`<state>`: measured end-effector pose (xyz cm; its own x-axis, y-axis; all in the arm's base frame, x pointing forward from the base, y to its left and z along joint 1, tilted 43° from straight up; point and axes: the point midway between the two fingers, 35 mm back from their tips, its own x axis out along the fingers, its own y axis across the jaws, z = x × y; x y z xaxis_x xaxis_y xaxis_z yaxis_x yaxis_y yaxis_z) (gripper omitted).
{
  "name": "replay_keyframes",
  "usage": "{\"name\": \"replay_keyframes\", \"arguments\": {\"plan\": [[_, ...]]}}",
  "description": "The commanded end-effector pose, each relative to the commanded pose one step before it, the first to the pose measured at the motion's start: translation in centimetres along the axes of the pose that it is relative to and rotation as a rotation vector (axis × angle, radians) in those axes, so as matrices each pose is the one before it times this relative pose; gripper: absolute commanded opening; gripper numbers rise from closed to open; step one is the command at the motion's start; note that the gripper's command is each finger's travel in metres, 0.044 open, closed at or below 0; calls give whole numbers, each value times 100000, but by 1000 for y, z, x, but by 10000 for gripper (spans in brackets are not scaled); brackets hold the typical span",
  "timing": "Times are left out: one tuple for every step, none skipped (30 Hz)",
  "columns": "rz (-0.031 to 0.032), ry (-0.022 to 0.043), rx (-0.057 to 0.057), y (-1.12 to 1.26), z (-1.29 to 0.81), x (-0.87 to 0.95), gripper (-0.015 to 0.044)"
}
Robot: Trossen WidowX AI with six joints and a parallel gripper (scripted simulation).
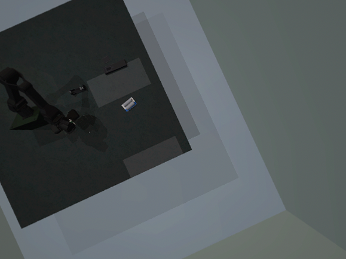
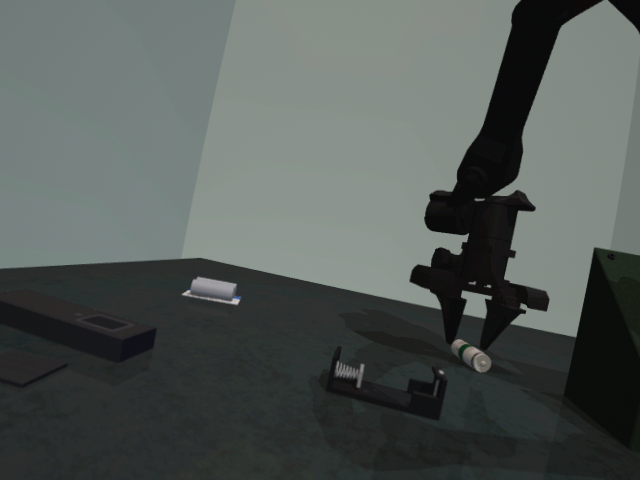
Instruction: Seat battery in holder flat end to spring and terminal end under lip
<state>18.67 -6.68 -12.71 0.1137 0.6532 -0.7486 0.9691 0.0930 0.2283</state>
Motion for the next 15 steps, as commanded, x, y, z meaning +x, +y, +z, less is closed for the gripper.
{"name": "replay_keyframes", "arguments": {"plan": [[-578,2028,1603,-451,-497,1024,246],[5,20,-3,-8,-13,161,246],[5,21,-3,-9,-14,160,246],[5,23,-4,-9,-15,160,246],[5,24,-4,-10,-16,160,246],[4,20,-3,-9,-14,128,246],[2,13,-2,-6,-8,77,246],[1,4,-1,-2,-3,26,246],[0,0,0,0,0,0,246],[0,0,0,0,0,0,246],[0,0,0,0,0,0,219],[0,0,0,0,0,0,193],[0,0,0,0,0,0,167],[0,0,0,0,0,0,160],[0,0,0,0,0,0,154]]}}
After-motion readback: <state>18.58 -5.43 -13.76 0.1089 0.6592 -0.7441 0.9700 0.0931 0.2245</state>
